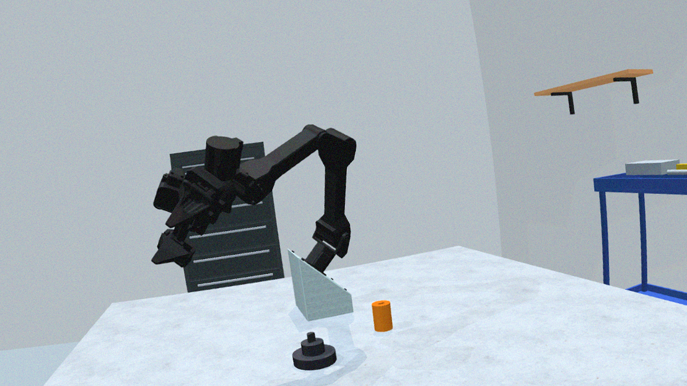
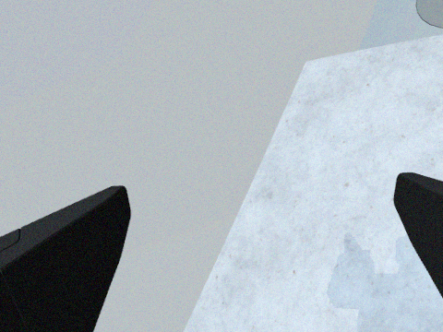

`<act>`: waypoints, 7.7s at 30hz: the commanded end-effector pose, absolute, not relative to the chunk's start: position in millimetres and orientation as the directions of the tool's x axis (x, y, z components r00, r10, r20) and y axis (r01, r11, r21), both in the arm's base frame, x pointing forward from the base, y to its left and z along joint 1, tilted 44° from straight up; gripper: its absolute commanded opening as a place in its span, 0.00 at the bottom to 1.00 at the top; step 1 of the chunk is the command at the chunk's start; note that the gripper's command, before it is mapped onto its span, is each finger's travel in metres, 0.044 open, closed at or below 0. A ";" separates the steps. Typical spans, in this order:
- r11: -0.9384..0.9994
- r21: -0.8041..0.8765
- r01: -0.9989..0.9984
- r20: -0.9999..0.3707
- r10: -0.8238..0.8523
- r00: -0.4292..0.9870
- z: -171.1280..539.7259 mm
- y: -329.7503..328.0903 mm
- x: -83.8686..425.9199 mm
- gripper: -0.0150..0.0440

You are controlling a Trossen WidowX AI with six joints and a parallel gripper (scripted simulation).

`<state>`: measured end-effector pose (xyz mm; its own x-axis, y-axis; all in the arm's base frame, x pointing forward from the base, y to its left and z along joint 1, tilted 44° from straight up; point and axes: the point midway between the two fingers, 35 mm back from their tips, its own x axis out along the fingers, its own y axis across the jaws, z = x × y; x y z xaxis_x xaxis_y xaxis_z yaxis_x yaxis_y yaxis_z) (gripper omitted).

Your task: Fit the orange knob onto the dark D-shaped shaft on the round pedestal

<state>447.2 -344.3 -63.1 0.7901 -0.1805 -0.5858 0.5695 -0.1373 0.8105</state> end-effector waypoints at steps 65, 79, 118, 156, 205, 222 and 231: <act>0.721 0.688 -0.078 -0.723 0.691 0.010 49.0 80.2 242.9 1.00; 0.721 0.688 -0.077 -0.723 0.691 0.011 32.5 95.9 243.5 1.00; 0.720 0.689 -0.077 -0.722 0.692 0.011 18.6 109.8 243.4 0.31; 0.721 0.691 -0.051 -0.721 0.693 0.014 98.5 4.1 258.0 0.25; 0.726 0.686 -0.058 -0.726 0.687 0.017 -13.8 -60.6 329.5 0.25; 0.725 0.684 -0.081 -0.727 0.687 0.015 -47.4 -70.5 339.0 0.25; 0.725 0.684 -0.082 -0.726 0.687 0.015 -63.3 -55.2 339.0 0.25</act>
